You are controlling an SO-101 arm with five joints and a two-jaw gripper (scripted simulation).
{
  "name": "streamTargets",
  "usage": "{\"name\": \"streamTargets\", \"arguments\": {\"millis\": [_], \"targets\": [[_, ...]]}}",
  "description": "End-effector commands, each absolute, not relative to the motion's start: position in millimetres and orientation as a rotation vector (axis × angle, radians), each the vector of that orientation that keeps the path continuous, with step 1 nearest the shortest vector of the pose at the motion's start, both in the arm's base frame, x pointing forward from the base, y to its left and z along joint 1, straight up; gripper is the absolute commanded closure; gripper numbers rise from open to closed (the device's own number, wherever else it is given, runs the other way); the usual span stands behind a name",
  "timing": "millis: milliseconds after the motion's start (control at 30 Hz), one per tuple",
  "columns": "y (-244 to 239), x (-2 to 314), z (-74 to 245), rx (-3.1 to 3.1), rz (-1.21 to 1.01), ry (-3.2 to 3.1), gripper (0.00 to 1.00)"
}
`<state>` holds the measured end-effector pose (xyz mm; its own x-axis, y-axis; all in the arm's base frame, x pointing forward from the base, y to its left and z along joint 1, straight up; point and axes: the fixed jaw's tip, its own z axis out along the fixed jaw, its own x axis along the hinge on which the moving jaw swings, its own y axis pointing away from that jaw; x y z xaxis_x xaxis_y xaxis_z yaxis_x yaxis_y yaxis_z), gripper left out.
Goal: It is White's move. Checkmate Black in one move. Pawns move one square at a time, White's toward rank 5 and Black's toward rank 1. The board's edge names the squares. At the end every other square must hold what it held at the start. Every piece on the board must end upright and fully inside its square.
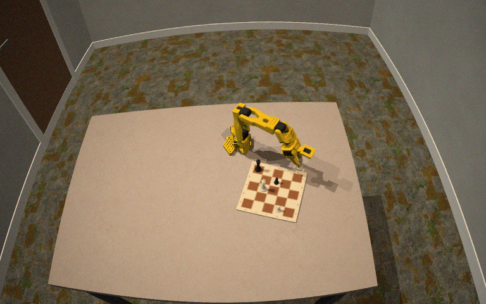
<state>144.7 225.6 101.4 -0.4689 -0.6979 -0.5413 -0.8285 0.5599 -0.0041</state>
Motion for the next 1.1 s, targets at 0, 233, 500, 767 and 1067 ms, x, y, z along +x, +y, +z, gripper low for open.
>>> {"name": "streamTargets", "arguments": {"millis": [0,233,500,767,1067], "targets": [[226.7,142.8,90.9,-1.251,0.348,2.315,1.00],[226.9,142.9,82.3,-1.251,0.348,2.315,1.00],[227.2,143.2,65.5,-1.251,0.347,2.315,1.00],[227.5,143.3,53.6,-1.251,0.347,2.315,1.00],[227.7,143.4,41.8,-1.251,0.347,2.316,1.00]]}}
